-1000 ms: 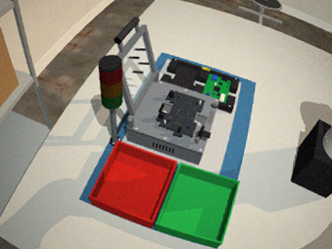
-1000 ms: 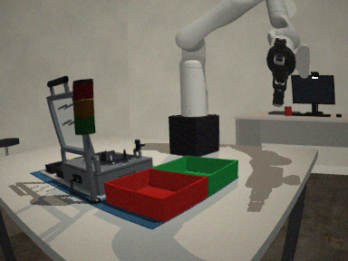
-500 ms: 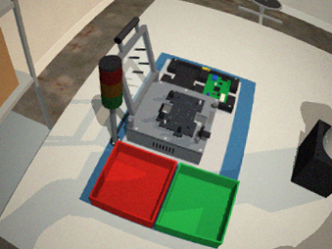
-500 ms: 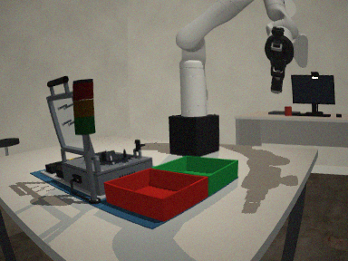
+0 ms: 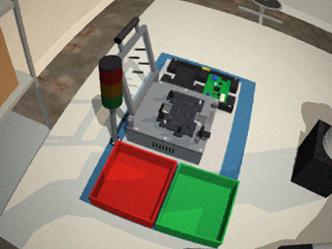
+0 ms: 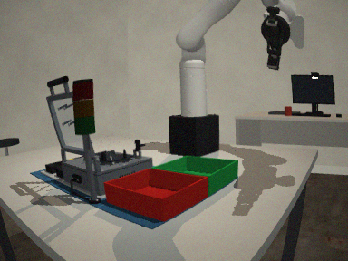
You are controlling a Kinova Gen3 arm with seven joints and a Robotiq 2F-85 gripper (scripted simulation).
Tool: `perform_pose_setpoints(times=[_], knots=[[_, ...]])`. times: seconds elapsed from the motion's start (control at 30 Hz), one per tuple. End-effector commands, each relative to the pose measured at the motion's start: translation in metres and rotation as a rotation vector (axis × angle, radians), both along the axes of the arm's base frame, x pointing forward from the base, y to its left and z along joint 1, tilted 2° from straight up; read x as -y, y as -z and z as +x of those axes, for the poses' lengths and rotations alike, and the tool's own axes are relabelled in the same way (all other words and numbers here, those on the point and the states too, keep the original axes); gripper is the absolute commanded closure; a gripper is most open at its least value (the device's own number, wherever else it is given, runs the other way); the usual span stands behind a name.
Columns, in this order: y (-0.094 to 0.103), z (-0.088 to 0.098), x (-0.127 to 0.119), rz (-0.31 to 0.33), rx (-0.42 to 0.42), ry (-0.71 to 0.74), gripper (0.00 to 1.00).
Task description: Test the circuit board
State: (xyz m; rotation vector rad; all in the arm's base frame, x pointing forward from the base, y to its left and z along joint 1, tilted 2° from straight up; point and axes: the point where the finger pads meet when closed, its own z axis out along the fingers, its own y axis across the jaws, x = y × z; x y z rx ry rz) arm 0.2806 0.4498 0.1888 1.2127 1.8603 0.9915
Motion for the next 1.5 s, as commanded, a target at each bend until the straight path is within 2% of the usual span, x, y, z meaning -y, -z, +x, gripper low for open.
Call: perform_pose_setpoints(times=[0.0, 0.27, 0.6, 1.2, 1.47], knots=[[-0.021, -0.003, -0.005, 0.014, -0.001, -0.006, 0.0], [-0.048, -0.004, -0.004, 0.013, -0.004, -0.006, 0.0], [-0.066, -0.003, -0.003, 0.013, -0.004, -0.004, 0.0], [-0.073, -0.002, -0.003, 0.011, -0.002, -0.005, 0.0], [-0.082, 0.007, 0.004, 0.015, 0.004, 0.015, 0.0]])
